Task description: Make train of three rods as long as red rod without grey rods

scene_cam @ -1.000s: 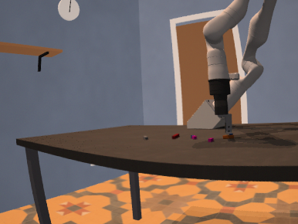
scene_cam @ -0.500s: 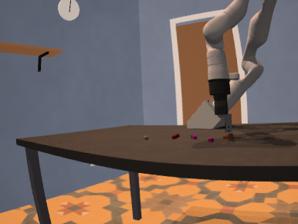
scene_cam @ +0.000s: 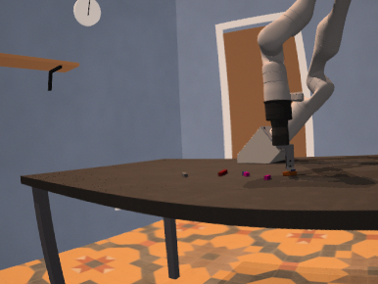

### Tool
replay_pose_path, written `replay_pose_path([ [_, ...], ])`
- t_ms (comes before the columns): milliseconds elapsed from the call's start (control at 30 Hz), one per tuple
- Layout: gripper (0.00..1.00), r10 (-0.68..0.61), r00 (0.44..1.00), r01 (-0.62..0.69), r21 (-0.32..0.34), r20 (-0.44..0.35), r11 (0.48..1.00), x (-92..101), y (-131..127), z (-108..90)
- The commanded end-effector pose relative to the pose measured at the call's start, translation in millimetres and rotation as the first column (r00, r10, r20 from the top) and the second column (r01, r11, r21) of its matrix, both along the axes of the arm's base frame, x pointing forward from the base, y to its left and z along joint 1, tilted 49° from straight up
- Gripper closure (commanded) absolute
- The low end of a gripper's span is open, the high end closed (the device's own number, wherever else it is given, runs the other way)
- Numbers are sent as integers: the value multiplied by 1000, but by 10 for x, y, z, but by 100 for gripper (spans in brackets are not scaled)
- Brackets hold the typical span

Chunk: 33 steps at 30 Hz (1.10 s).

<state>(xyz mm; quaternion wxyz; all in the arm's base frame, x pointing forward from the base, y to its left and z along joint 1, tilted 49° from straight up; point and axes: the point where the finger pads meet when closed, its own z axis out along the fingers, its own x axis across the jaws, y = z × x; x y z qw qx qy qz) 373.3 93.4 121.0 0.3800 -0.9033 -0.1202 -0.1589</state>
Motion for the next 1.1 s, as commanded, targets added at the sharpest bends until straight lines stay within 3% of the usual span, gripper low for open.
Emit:
replay_pose_path([
  [0,46,-1,1000,1,-1,1,1000,3,-6,2],
  [1067,46,-1,1000,1,-1,1,1000,14,33,-34],
])
